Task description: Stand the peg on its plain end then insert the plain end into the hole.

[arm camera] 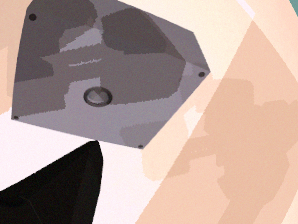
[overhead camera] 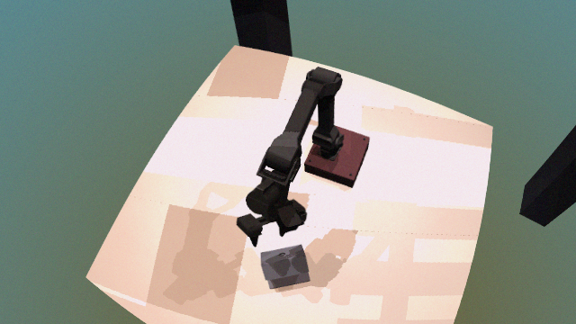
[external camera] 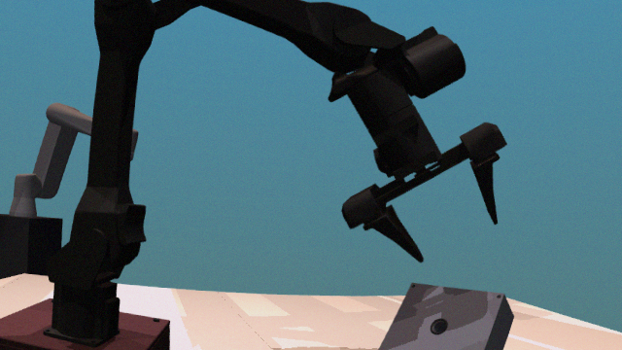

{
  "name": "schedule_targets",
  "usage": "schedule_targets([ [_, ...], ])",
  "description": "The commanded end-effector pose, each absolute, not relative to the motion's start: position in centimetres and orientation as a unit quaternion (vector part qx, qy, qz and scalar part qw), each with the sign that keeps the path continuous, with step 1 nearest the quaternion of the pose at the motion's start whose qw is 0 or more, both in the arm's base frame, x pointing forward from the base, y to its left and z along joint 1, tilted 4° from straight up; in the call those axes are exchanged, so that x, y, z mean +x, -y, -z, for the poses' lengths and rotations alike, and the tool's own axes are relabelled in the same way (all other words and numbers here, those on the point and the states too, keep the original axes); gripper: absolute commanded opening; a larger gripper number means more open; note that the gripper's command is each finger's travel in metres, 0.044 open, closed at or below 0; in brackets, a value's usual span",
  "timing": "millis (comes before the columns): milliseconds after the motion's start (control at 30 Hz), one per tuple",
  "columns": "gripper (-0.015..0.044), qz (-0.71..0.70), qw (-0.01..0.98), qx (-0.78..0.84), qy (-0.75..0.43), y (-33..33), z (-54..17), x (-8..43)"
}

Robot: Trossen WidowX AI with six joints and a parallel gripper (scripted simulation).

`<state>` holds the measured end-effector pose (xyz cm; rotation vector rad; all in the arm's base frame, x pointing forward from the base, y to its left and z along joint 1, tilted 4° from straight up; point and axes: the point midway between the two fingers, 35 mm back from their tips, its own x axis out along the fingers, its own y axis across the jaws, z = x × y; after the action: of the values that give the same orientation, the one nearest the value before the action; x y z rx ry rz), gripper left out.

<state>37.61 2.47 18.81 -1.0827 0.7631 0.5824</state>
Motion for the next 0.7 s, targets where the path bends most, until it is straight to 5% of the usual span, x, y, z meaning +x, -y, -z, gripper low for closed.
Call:
schedule_targets([
  [0,0.044,-0.254,0.749,-0.449,-0.417,-0.6,-16.5,36.5],
  [667,0.044,-0.166,0.688,-0.237,-0.666,5.7,-9.2,29.4],
])
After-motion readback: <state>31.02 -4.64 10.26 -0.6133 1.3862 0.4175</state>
